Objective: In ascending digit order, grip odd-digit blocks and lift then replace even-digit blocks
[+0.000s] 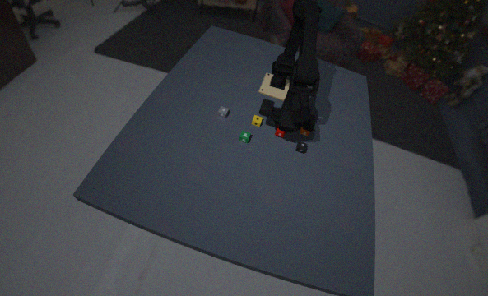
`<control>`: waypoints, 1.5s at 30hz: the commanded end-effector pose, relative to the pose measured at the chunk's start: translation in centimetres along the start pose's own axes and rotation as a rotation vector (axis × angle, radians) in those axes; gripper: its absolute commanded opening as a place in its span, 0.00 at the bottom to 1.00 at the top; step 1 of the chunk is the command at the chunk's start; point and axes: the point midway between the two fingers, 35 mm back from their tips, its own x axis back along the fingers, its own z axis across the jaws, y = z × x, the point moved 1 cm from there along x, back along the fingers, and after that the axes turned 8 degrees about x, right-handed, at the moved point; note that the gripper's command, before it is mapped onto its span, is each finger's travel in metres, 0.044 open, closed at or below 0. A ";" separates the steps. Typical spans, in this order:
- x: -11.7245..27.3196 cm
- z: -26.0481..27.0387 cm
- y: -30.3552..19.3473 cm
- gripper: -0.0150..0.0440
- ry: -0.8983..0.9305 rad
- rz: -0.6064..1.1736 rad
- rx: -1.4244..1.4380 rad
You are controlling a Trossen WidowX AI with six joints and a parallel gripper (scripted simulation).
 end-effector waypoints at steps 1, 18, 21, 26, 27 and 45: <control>-0.5 0.0 0.0 0.46 -0.001 0.001 -0.006; -1.4 0.0 0.0 0.46 -0.001 0.001 -0.006; -1.4 0.0 0.0 0.59 -0.001 0.001 -0.006; -1.4 0.0 0.0 0.81 -0.001 0.001 -0.006; -1.4 0.0 0.0 0.86 -0.001 0.001 -0.006; 8.3 0.0 0.2 0.67 -0.001 0.001 -0.006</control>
